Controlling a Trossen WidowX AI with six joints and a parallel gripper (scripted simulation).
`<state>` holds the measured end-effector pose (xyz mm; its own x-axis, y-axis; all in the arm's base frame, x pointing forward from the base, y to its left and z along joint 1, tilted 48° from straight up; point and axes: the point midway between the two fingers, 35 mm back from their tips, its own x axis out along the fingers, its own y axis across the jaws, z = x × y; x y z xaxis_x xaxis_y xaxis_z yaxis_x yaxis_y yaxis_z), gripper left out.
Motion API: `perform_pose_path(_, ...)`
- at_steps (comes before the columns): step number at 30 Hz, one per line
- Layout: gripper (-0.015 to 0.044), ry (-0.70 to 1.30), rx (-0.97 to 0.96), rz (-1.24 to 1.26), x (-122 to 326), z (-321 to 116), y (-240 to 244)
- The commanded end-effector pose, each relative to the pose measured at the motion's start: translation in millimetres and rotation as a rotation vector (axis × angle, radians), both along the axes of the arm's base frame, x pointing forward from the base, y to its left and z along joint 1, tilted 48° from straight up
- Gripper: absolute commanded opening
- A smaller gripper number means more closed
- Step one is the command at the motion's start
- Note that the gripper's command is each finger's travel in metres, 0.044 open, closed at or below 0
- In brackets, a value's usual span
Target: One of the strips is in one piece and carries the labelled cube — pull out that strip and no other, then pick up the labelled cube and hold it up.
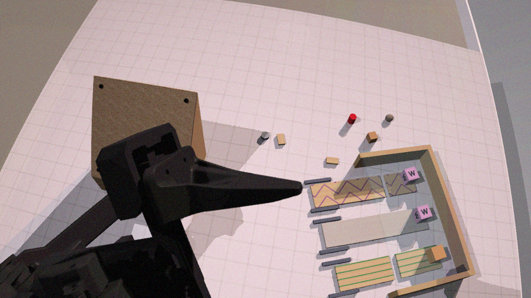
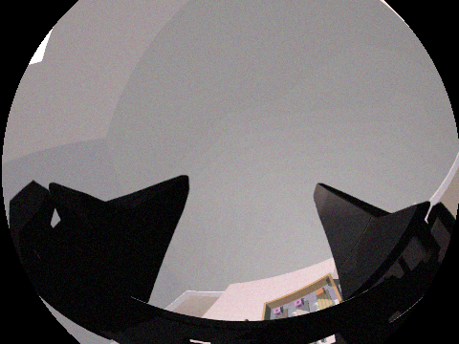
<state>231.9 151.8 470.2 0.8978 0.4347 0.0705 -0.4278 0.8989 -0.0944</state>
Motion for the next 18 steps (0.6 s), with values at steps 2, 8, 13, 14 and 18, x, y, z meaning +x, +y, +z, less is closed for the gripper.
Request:
perform_pose_path(2, 0.04, 0.097, -0.123, -0.145, 52, -71, 14)
perform_pose_path(8, 0.04, 0.196, -0.271, -0.307, 92, -158, 12)
perform_pose_path(13, 0.04, 0.277, -0.414, -0.444, 108, -236, -5)
perform_pose_path(14, 0.04, 0.292, -0.445, -0.471, 110, -252, -10)
perform_pose_path(18, 0.04, 0.355, -0.577, -0.581, 107, -313, -34)
